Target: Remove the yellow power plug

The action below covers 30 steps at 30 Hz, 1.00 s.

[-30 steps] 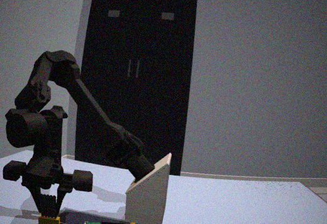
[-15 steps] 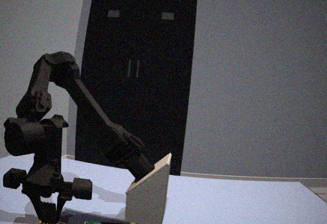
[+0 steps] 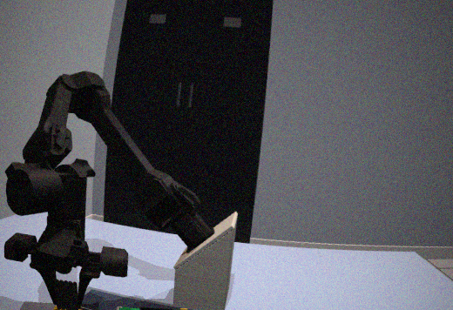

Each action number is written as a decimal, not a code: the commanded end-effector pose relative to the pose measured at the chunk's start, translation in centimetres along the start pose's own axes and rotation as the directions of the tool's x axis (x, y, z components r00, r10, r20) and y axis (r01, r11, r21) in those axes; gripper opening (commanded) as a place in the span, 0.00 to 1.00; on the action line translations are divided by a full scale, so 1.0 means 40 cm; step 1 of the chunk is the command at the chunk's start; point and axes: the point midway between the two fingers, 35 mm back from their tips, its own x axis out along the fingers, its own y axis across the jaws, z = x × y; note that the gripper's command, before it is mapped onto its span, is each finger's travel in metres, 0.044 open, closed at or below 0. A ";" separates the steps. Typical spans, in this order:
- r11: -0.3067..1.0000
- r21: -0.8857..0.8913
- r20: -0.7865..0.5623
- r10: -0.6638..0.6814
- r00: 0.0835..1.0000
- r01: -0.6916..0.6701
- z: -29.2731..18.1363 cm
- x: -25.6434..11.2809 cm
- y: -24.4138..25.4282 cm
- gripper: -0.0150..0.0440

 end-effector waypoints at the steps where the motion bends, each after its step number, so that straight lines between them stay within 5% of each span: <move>1: 1.000 0.007 -0.018 0.010 1.000 -0.010 -0.010 0.017 0.002 0.25; 10: 1.000 0.000 0.000 0.000 1.000 0.000 0.000 0.000 0.000 0.25; 26: 1.000 0.000 0.000 0.000 1.000 0.000 0.000 0.000 0.000 0.97; 30: 1.000 0.000 0.000 0.000 1.000 0.000 0.000 0.000 0.000 1.00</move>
